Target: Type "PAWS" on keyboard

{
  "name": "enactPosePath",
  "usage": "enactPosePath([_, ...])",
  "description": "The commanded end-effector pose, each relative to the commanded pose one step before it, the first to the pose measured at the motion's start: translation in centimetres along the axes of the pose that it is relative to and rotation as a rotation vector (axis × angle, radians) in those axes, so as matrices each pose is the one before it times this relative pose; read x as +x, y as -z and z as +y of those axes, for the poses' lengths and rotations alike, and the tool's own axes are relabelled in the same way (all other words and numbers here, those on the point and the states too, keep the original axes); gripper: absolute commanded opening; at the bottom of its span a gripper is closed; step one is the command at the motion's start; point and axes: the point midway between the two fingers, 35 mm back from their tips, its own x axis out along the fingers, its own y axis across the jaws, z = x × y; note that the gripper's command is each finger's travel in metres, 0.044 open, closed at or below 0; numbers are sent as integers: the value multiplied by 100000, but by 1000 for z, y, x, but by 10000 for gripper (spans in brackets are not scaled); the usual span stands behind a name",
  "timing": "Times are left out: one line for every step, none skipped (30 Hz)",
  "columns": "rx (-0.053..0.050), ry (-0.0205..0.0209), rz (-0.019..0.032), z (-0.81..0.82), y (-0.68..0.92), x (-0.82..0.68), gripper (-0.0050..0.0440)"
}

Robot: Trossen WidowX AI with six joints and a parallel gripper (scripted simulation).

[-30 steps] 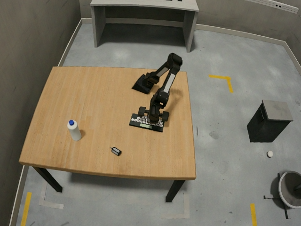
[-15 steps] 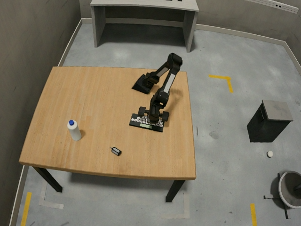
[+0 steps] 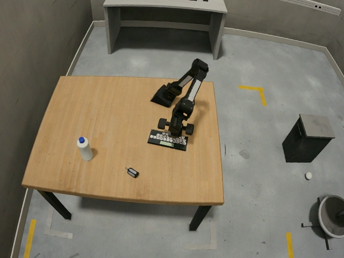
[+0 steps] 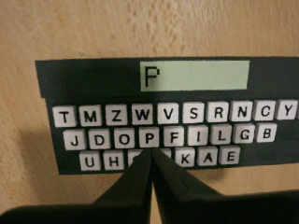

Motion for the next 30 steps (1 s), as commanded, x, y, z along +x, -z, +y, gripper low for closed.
enactPosePath([-170, -35, -725, -998, 383, -326, -50])
enactPosePath([26, 7, 13, -812, 353, 43, -50])
enactPosePath([34, 39, 166, -979, 450, -74, -50])
enactPosePath([237, -66, 494, -810, 430, 11, -50])
enactPosePath([204, -103, 399, -582, 306, 45, -50])
enactPosePath([0, 0, 0, 0, 0, 0, -50])
enactPosePath([0, 0, 0, 0, 0, 0, -50])
enactPosePath([45, -61, 90, -324, 182, -6, -50])
enactPosePath([2, -19, 6, -104, 60, -8, -50])
enactPosePath([-19, 5, -34, -1, -8, 0, -50])
enactPosePath([-129, 34, -233, -12, -62, 87, -50])
enactPosePath([428, -112, 776, -110, 26, 453, -50])
enactPosePath([-90, 6, 302, 130, 27, 491, -50])
enactPosePath([373, 82, 56, 7, 12, 426, -50])
enactPosePath([1, 251, 29, -37, 11, 248, -50])
enactPosePath([0, -1, 0, 1, 3, 83, -50])
enactPosePath([-5, 1, -8, 0, -8, 26, -50])
enactPosePath([0, 1, 0, -1, -1, 51, -50])
enactPosePath([0, 1, 0, -1, -2, 76, -50])
enactPosePath([0, 1, 0, -1, -2, 103, -50])
enactPosePath([0, 1, 0, -1, -2, 118, -50])
enactPosePath([0, 1, 0, -1, -2, 134, -50])
enactPosePath([0, 0, 0, 0, 0, 0, -50])
enactPosePath([0, 0, 0, 0, 0, 0, -50])
enactPosePath([0, 0, 0, -1, -1, 147, -50])
enactPosePath([0, 13, 2, -2, 0, 153, -50])
enactPosePath([0, 24, 2, -3, 1, 155, -50])
enactPosePath([0, 23, 2, -3, 2, 155, -50])
enactPosePath([0, 23, 2, -3, 3, 156, -50])
enactPosePath([1, 22, 2, -2, 4, 156, -50])
